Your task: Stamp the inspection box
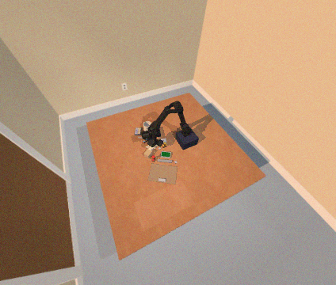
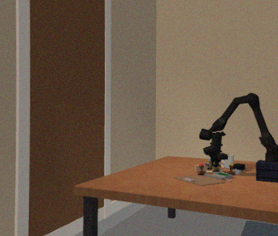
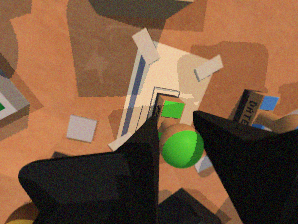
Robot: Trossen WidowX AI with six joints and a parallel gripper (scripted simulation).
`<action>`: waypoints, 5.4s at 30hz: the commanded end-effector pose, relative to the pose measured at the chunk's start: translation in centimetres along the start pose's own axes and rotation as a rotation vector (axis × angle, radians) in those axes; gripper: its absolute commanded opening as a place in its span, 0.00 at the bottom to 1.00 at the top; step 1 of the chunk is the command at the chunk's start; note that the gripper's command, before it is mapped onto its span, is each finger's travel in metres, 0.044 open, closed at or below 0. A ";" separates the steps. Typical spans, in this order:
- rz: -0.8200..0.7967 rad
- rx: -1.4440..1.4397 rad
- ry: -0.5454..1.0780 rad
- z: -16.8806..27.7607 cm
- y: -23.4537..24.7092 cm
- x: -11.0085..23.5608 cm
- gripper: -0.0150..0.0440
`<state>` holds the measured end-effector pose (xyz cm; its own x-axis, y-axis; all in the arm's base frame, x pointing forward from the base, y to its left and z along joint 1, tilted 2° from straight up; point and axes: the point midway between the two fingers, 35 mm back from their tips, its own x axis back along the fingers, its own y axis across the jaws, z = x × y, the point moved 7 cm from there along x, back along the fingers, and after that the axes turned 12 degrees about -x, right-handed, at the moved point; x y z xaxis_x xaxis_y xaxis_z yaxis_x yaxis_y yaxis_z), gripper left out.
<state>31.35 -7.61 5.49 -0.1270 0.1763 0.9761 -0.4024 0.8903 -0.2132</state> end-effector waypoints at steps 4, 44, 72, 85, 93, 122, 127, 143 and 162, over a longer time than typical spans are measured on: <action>-0.002 0.003 -0.003 0.0 0.0 -0.1 0.25; -0.002 0.003 -0.003 0.0 0.1 -0.2 0.25; -0.002 0.003 -0.003 0.0 -0.1 0.4 0.25; -0.001 0.003 -0.003 -0.1 -0.2 1.1 0.25; -0.001 0.003 -0.003 -0.2 -0.5 2.3 0.25; -0.001 0.003 -0.004 -0.2 -1.2 6.9 0.25; -0.002 0.002 -0.002 1.3 -1.5 7.0 0.25; -0.001 0.002 0.007 10.9 -1.4 7.2 0.25; 0.000 0.002 0.008 11.6 -1.0 5.0 0.25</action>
<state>20.67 -12.53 10.60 -0.1218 0.1840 0.9754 -0.4002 0.8902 -0.2179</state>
